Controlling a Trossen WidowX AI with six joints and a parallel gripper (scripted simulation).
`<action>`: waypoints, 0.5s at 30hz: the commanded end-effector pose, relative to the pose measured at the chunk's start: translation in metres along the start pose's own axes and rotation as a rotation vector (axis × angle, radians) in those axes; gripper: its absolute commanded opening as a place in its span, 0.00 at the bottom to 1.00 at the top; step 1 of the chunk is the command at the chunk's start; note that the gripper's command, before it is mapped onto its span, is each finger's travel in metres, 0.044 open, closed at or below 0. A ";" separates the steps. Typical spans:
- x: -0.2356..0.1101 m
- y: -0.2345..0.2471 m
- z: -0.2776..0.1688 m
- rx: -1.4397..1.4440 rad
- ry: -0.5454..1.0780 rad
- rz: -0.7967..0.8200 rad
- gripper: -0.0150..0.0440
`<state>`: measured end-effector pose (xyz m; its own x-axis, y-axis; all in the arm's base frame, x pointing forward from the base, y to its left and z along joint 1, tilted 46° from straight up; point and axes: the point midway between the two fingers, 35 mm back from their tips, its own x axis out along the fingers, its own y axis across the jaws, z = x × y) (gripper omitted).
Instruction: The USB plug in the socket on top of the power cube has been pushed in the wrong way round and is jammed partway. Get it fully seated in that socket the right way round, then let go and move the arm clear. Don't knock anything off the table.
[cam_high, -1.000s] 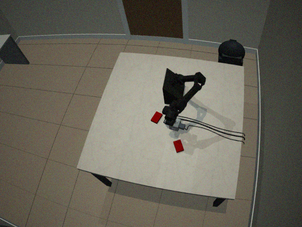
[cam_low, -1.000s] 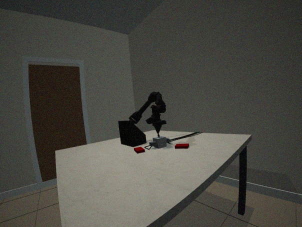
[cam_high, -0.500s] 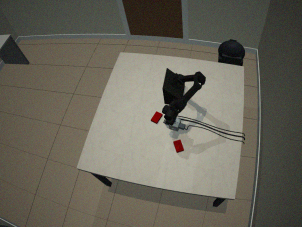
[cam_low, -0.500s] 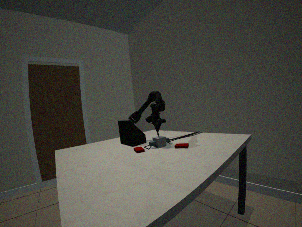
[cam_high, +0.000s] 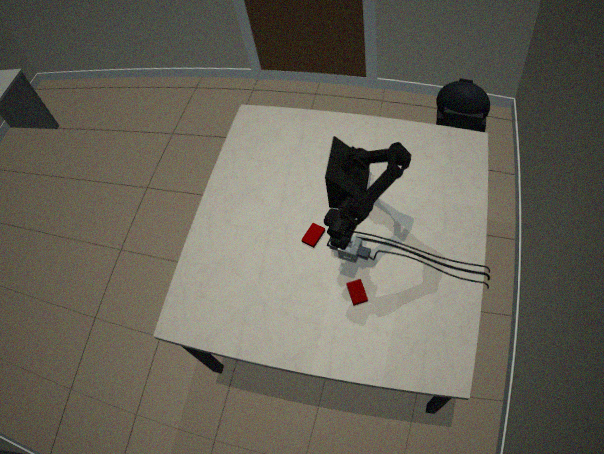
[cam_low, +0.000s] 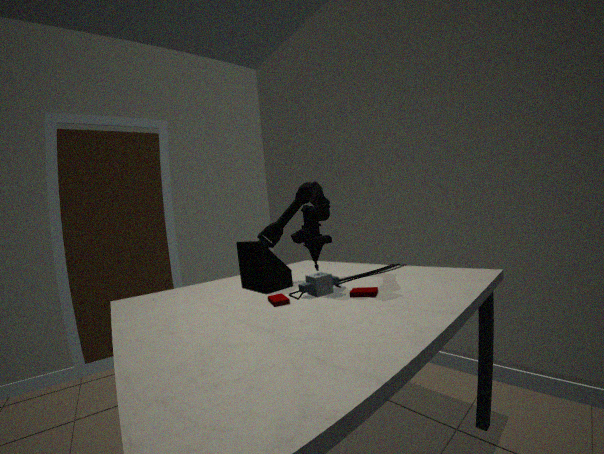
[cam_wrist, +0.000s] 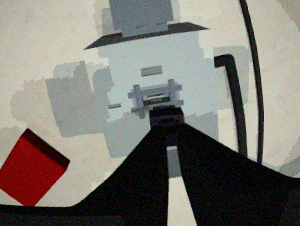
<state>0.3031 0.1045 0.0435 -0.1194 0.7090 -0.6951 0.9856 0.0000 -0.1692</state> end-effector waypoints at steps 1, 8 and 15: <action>-0.005 0.002 0.000 -0.010 -0.006 0.007 0.25; -0.008 0.002 0.000 -0.010 -0.006 0.007 0.25; -0.005 0.001 0.000 -0.086 -0.001 0.002 0.25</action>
<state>0.3046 0.1007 0.0474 -0.1167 0.7091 -0.6954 0.9901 0.0284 -0.1373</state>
